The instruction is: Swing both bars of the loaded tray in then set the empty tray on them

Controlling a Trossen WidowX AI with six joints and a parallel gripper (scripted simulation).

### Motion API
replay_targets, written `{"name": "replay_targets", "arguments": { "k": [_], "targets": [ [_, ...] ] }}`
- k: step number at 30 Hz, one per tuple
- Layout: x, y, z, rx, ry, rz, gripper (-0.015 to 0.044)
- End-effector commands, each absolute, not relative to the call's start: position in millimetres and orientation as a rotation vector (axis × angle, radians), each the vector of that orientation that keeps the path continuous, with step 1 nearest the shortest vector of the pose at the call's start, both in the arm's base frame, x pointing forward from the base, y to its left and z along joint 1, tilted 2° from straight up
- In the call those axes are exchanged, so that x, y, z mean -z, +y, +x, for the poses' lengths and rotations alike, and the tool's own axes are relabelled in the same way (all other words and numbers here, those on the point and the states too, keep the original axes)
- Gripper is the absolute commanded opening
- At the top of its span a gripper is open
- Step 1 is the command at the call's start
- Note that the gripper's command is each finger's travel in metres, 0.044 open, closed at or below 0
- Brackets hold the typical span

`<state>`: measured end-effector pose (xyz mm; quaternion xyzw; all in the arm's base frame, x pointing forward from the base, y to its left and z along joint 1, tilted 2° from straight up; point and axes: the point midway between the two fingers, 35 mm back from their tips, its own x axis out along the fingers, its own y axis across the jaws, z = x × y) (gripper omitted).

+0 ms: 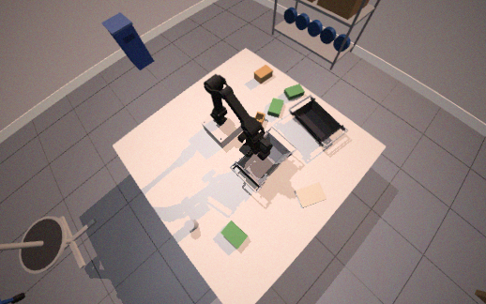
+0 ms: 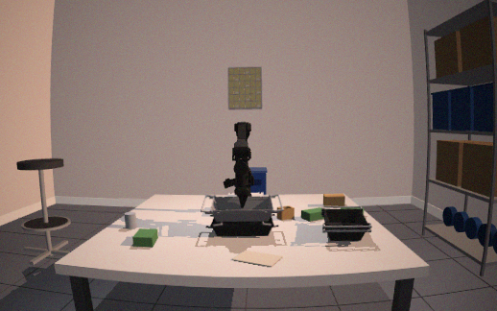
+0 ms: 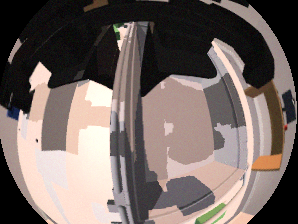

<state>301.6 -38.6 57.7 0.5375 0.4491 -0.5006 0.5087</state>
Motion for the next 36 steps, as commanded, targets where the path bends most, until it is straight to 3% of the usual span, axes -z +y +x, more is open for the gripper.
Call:
{"name": "replay_targets", "arguments": {
  "k": [1,36],
  "targets": [
    [-49.7,-38.0,293.4,1.234,1.115,1.276,0.0000],
    [-41.6,-38.0,292.3,1.234,1.114,1.276,0.0000]
  ]
}}
